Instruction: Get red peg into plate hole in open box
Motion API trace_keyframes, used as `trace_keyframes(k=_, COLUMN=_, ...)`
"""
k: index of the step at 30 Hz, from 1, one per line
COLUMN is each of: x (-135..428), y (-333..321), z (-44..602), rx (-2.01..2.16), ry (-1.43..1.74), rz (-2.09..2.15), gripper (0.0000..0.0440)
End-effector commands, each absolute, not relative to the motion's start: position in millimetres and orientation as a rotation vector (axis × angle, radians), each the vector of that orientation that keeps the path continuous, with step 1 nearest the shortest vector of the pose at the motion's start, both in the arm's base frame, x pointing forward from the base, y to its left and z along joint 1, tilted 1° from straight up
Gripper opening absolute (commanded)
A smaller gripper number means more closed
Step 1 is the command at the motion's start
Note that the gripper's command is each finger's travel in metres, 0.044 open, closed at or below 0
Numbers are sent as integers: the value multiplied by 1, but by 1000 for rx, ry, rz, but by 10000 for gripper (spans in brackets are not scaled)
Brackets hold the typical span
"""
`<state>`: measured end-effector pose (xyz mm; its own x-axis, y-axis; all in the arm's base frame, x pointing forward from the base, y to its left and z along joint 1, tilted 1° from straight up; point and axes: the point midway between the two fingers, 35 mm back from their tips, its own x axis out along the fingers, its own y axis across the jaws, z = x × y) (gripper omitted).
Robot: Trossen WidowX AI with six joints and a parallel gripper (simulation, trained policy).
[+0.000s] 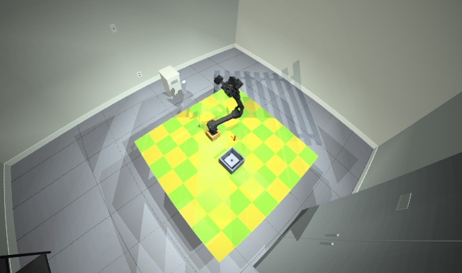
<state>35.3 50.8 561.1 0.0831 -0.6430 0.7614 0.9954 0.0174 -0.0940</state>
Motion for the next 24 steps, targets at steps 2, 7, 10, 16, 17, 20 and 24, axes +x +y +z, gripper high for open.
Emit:
trace_keyframes(k=2, x=32, y=42, z=557, rx=-691, ry=-604, rz=-1396, gripper=435)
trace_keyframes(k=7, x=23, y=10, z=542, rx=-516, ry=-576, rz=-1349, gripper=440)
trace_keyframes(k=10, x=20, y=-9, z=532, rx=-411, ry=-552, rz=-1324, gripper=440)
trace_keyframes(k=16, x=21, y=-47, z=507, rx=-208, ry=-488, rz=-1270, gripper=440)
trace_keyframes(k=17, x=22, y=-52, z=503, rx=-175, ry=-475, rz=-1260, gripper=440)
trace_keyframes(k=20, x=26, y=-68, z=488, rx=-79, ry=-432, rz=-1230, gripper=440)
trace_keyframes(k=24, x=34, y=-88, z=467, rx=43, ry=-367, rz=-1187, gripper=440)
